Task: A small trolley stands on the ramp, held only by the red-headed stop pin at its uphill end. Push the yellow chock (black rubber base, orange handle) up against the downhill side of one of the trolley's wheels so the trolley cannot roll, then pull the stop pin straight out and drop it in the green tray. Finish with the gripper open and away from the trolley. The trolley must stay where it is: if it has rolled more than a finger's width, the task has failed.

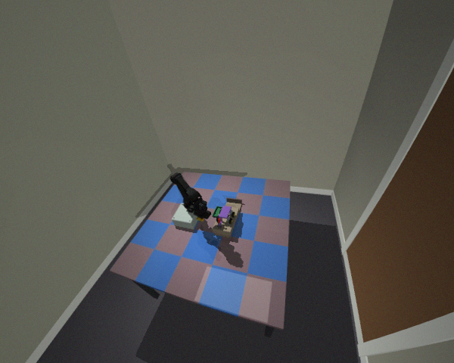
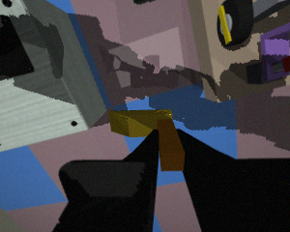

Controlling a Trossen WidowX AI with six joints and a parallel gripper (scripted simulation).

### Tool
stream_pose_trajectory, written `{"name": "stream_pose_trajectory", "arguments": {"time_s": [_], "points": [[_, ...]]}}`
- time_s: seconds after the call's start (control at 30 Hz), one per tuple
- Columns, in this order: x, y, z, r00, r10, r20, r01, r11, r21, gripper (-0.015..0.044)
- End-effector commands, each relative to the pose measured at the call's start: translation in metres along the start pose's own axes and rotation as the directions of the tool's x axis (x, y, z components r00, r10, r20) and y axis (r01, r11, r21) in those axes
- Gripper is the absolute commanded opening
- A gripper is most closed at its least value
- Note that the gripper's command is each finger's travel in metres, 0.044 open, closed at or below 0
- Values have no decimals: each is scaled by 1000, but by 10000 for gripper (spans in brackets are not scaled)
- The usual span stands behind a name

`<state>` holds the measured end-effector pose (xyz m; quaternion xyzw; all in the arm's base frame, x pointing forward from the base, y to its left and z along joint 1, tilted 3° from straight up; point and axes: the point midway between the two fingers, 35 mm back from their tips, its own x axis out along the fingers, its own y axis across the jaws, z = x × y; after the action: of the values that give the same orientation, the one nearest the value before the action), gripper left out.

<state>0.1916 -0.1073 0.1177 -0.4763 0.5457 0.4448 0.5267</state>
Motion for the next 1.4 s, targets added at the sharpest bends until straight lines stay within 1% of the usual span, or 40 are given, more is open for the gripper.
{"name": "stream_pose_trajectory", "arguments": {"time_s": [0.0,0.37,0.67,1.37], "points": [[0,0,-1,1000,-2,-7,0,988,-155,0],[0,0,4,1000,-2,-7,1,982,-189,0],[3,-2,35,1000,-2,-4,1,972,-234,0],[8,-4,104,1000,-2,2,3,971,-239,0]]}}
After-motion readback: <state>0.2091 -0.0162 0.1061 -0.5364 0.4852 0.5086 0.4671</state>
